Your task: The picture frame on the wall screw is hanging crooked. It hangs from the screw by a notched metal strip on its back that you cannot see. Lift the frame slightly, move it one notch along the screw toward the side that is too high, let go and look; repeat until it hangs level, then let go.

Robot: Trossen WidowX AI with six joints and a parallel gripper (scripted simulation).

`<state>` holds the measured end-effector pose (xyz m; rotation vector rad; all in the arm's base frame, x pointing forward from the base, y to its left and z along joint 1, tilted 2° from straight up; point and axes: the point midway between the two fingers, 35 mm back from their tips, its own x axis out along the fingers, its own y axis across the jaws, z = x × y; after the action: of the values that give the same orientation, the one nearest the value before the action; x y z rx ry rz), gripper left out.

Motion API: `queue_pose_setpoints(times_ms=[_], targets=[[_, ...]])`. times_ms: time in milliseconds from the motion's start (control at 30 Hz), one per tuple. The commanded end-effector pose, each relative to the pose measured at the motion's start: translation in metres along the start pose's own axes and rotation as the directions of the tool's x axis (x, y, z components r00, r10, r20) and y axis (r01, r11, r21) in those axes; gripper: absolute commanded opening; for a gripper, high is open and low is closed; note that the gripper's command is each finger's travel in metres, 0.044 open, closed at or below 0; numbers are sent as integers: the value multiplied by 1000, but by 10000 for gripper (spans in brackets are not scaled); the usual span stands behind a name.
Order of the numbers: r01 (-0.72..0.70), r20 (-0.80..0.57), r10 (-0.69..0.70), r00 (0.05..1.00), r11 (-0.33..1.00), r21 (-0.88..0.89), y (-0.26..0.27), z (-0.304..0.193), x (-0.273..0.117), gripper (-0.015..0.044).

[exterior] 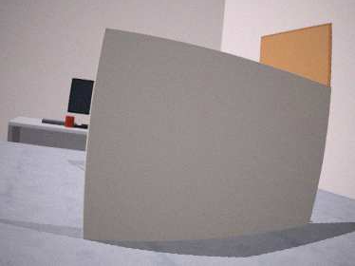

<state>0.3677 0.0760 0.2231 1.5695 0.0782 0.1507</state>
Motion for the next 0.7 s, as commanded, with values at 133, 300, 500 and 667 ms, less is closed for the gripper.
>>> queue_pose_setpoints(times_ms=[133,300,500,667], targets=[[-2,0,2,1000,997,81,7,-1,-29,260],[-4,0,4,1000,981,193,6,-1,-69,260],[-6,1,6,1000,957,291,-3,0,-100,260],[-7,0,7,1000,962,272,11,1,-106,260]])
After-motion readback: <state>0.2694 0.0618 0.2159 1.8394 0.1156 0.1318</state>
